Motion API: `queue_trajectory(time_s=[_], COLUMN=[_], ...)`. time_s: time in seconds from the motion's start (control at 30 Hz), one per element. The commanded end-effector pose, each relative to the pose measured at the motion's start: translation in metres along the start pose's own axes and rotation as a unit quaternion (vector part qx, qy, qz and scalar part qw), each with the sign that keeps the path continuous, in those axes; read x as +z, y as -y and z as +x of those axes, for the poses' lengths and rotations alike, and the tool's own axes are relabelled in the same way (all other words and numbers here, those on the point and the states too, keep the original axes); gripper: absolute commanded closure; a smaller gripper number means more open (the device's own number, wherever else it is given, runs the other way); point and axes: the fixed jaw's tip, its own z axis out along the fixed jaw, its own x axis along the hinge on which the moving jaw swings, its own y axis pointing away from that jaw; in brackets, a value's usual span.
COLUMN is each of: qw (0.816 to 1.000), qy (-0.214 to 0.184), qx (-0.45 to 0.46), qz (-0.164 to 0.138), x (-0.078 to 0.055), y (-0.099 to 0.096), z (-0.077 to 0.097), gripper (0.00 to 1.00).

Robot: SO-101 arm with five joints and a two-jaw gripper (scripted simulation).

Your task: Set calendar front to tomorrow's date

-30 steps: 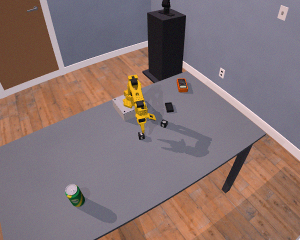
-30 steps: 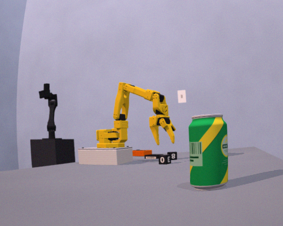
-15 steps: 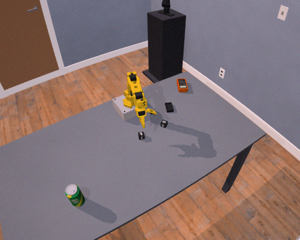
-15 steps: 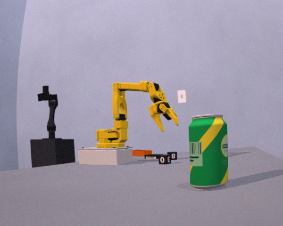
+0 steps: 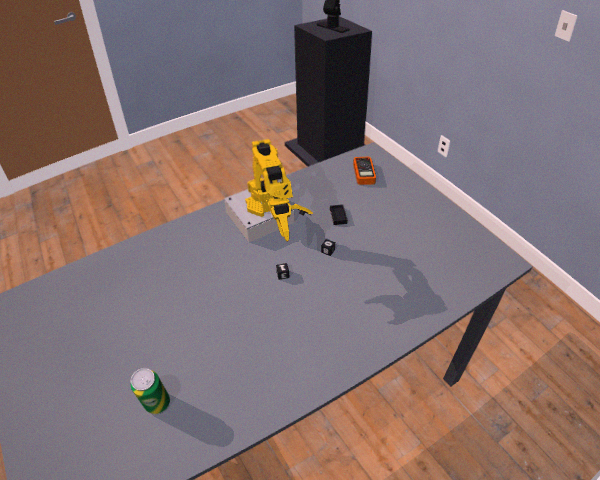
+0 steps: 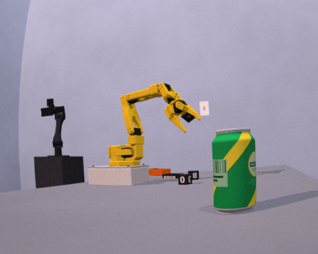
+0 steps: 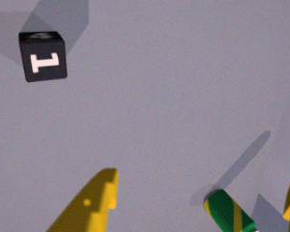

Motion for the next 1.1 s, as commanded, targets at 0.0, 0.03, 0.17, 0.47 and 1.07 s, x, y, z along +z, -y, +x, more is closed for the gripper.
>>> queue_trajectory(time_s=[0.0, 0.03, 0.17, 0.47, 1.07], qw=[1.000, 1.000, 1.000, 0.999, 0.967], qy=[-0.002, -0.002, -0.002, 0.000, 0.006], qx=[0.000, 0.000, 0.003, 0.047, 0.255], qz=[0.013, 0.013, 0.013, 0.013, 0.012], x=[-0.0058, -0.0058, -0.0057, -0.0048, -0.0007], y=[0.0037, 0.0037, 0.0038, 0.0047, 0.0099], z=[0.0021, 0.0021, 0.0020, 0.0006, -0.0062], gripper=[0.65, 0.65, 0.65, 0.65, 0.65])
